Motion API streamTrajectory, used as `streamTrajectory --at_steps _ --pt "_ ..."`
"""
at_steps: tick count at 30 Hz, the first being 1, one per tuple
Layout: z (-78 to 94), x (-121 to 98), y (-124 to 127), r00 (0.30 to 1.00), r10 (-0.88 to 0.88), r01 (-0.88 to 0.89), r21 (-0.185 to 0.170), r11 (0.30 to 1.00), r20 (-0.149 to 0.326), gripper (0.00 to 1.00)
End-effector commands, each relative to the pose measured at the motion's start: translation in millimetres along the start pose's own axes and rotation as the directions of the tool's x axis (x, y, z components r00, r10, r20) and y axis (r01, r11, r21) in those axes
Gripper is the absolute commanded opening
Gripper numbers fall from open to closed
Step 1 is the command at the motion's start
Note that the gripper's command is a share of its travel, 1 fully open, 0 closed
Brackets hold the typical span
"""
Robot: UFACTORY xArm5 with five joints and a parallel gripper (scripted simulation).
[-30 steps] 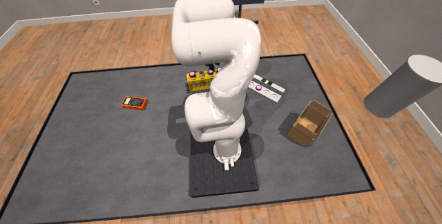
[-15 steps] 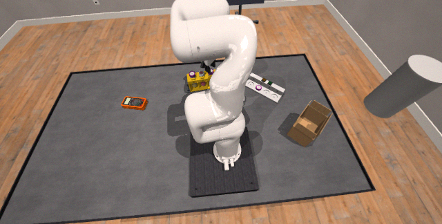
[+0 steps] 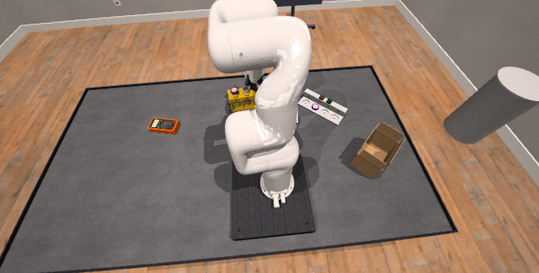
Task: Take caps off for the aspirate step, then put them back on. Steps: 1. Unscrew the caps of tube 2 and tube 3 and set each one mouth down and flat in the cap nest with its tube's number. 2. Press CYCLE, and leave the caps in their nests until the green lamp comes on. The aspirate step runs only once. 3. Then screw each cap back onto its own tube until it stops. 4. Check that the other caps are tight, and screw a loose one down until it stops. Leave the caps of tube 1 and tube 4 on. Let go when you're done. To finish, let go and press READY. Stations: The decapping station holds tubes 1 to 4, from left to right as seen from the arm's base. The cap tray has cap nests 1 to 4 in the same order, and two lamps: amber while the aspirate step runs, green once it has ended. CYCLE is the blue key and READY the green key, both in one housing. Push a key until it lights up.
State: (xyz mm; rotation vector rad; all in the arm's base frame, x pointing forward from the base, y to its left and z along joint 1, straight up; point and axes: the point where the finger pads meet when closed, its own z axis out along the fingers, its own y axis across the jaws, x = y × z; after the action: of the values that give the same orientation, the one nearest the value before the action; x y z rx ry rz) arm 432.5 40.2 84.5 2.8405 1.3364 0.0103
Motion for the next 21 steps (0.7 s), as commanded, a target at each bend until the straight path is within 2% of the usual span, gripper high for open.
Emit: streamTrajectory --at_steps 1,20,21 --pt "0.3 0.7 0.7 1.000 0.000 0.000 0.001 1.000 -0.006 0.46" --pt "7.8 0.8 0.7 1.000 0.000 0.000 0.001 1.000 -0.006 0.46" --pt "7.8 0.8 0.7 1.000 0.000 0.000 0.001 1.000 -0.006 0.00"
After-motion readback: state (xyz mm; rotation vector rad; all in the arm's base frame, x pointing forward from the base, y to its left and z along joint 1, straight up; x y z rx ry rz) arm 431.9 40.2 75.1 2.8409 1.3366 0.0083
